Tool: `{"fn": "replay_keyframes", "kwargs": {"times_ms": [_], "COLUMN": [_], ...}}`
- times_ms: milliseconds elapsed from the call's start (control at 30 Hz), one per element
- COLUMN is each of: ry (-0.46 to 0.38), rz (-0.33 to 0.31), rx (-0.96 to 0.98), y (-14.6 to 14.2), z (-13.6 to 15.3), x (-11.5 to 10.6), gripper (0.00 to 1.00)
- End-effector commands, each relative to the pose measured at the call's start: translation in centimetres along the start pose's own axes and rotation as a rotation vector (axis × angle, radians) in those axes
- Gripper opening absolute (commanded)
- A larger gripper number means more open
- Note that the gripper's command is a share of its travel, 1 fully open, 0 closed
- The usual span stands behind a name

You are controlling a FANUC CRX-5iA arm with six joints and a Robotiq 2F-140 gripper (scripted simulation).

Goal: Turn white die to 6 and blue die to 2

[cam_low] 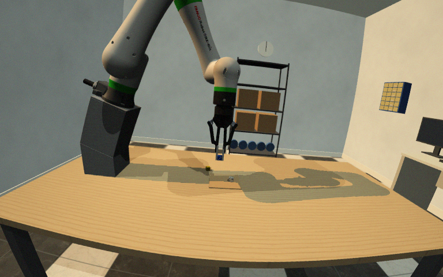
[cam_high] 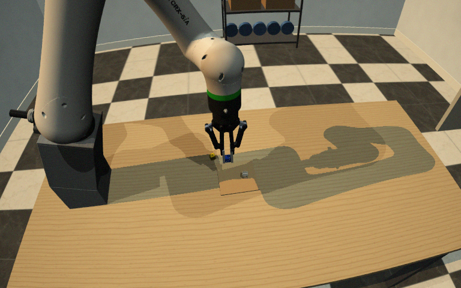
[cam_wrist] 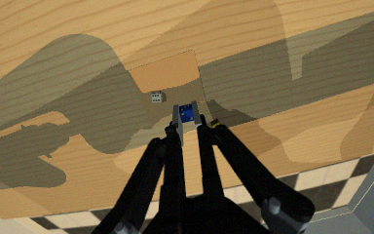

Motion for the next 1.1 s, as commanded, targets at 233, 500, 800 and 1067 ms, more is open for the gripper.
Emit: {"fn": "replay_keyframes", "kwargs": {"times_ms": [233,500,800,1067], "ry": [0.000,0.000,0.000,0.000], "rz": [0.001,0.001,0.001,0.001], "rx": [0.000,0.000,0.000,0.000], "y": [0.0,-0.1,-0.1,-0.1], "z": [-0.1,-0.1,-0.2,-0.2], "x": [2.3,5.2,8.7,9.5], "gripper": [0.09,0.09,0.09,0.09]}}
Point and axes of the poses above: the point where the finger pads meet when closed, its own x axis out along the fingers, its own y axis across the jaws, z = x × y, the point moved 5 cm from there along -x, back along the fingers, and after that the axes turned 8 degrees about -x, right-handed, at the moved point
